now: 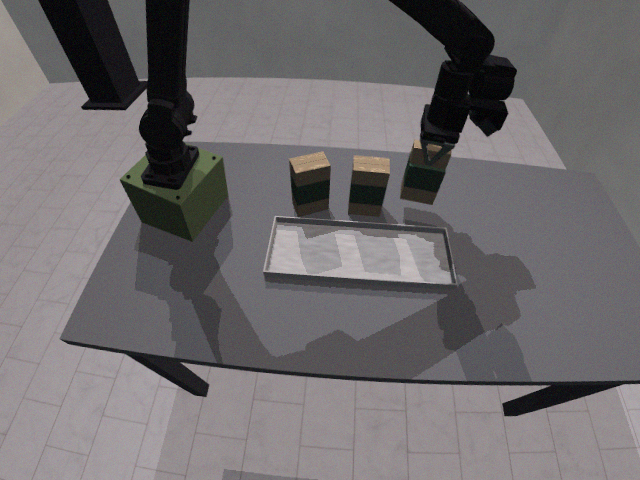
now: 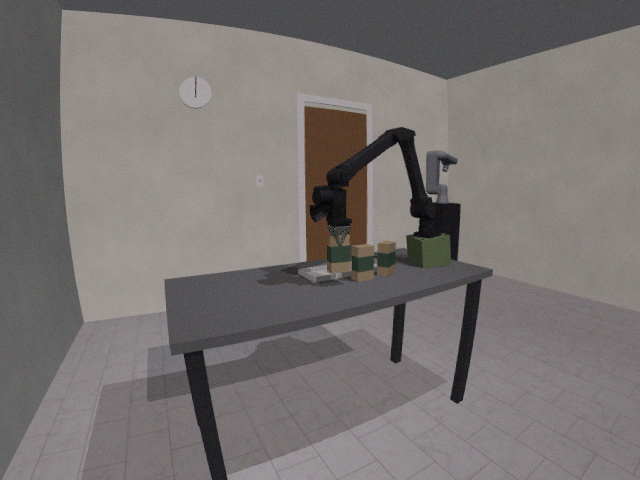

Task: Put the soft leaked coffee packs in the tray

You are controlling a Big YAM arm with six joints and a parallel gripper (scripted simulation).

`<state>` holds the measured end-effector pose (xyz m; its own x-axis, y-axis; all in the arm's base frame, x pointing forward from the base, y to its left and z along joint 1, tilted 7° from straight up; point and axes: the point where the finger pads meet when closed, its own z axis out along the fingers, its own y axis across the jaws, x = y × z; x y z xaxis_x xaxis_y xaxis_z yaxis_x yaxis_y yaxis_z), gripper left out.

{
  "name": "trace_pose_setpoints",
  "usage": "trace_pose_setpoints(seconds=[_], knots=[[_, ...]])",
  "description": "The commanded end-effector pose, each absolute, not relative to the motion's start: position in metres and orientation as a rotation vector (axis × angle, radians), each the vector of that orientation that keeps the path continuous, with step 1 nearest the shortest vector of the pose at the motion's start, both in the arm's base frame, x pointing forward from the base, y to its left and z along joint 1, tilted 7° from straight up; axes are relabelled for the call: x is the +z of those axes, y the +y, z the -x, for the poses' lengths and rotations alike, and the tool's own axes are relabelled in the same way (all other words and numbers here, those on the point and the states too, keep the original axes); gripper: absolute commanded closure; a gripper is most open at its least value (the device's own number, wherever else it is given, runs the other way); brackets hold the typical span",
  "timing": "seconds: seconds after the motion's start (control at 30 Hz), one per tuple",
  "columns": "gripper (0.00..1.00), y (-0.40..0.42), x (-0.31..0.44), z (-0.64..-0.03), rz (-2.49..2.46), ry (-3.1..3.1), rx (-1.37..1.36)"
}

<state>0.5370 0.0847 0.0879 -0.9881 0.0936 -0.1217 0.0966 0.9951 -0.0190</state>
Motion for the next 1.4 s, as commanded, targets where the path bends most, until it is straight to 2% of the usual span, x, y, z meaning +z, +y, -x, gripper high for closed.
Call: trace_pose_setpoints(seconds=[0.0,0.47,0.8,0.93,1.37], knots=[[0.75,0.092,0.110,-0.548,-0.143,2.976,-0.019],[0.75,0.059,0.117,-0.552,-0.144,2.957,-0.019],[0.75,-0.010,0.130,-0.564,-0.142,2.932,-0.027],[0.75,-0.036,0.112,-0.562,-0.143,2.977,-0.033],[0.75,-0.061,0.117,-0.564,-0.129,2.971,-0.037]])
